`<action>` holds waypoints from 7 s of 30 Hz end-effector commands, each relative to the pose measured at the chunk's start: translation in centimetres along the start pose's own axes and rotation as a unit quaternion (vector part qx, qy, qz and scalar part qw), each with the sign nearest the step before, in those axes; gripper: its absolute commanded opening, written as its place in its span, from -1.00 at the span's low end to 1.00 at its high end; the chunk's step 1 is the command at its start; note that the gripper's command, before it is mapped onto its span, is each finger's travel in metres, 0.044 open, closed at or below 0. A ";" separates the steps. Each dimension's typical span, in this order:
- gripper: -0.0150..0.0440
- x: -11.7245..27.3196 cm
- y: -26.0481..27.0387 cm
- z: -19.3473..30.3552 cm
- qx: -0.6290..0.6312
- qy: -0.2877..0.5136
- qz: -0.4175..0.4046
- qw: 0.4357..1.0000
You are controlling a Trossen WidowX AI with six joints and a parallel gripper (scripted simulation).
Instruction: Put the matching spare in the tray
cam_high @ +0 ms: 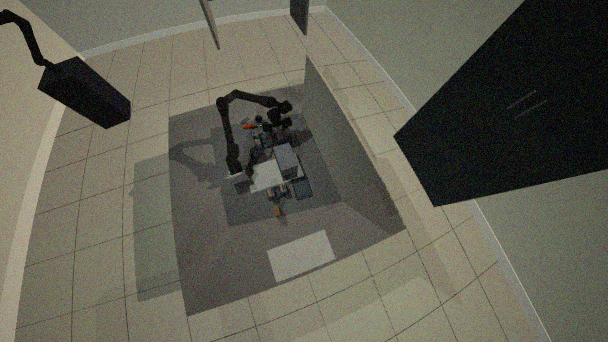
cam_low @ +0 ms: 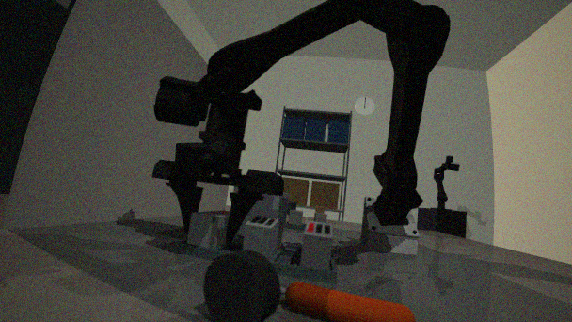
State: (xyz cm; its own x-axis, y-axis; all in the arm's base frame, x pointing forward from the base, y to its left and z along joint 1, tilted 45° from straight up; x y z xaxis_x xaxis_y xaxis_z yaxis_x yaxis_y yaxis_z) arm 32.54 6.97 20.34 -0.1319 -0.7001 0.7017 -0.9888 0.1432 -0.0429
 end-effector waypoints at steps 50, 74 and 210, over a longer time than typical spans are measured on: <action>-0.49 7.8 -0.1 0.3 -0.009 0.008 -0.002 1.000; -0.49 13.5 -3.3 5.4 -0.007 0.020 0.003 1.000; -0.49 8.1 -1.7 41.9 -0.003 0.019 0.001 1.000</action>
State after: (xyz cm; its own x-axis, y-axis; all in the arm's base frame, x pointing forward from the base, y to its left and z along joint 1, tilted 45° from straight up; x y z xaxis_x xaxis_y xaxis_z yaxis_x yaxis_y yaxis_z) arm 30.25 -28.45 -3.52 -0.1281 -0.6690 0.7322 -0.9890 0.1410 -0.0442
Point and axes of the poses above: the point midway between the two fingers, 35 mm back from their tips, its own x axis back along the fingers, its own y axis across the jaws, z = x × y, the point moved 8 cm from there along x, back along the fingers, and after that the axes turned 4 degrees about x, right-handed, at the moved point
